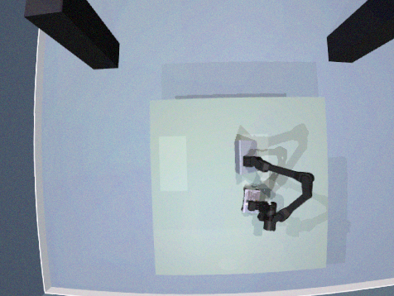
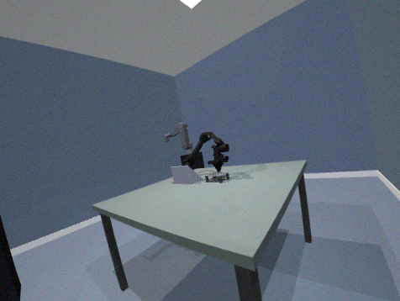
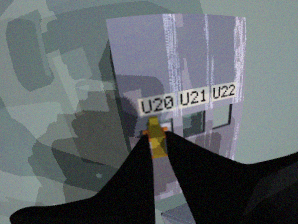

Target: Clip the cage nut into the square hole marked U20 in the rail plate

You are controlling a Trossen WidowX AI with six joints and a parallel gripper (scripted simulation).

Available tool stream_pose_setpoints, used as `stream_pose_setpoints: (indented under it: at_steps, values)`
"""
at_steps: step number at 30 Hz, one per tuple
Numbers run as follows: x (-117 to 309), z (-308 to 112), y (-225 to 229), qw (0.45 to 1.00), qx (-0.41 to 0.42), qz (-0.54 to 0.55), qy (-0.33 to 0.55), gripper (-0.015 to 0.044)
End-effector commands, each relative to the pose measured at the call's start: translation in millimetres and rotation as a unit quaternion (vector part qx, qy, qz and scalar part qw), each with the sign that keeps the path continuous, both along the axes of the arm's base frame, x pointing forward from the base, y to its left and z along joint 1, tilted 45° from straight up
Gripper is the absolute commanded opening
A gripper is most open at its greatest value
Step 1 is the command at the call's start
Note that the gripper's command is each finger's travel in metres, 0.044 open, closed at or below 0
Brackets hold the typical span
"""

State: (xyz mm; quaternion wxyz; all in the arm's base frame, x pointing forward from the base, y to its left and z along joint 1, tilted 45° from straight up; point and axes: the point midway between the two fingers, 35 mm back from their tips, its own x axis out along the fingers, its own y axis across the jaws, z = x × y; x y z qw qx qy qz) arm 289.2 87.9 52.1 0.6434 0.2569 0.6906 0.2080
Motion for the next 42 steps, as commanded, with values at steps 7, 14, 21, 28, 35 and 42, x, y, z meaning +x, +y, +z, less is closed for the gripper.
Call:
stream_pose_setpoints:
  at_steps: [7,14,21,28,35,42]
  values:
    - [0.4,-0.5,-0.9,1.0,0.004,-0.001,0.0,0.0029]
    - [0.3,-1.6,-1.9,1.0,0.02,-0.003,-0.001,0.0029]
    - [0.2,-2.2,-2.3,1.0,0.029,-0.003,-0.001,0.0029]
    - [0.1,-3.0,-3.0,0.999,0.041,-0.004,-0.002,0.0029]
    - [0.0,-3.5,-3.3,0.999,0.049,-0.005,-0.002,0.0029]
    - [-0.2,-4.1,-3.5,0.998,0.057,-0.006,-0.002,0.0029]
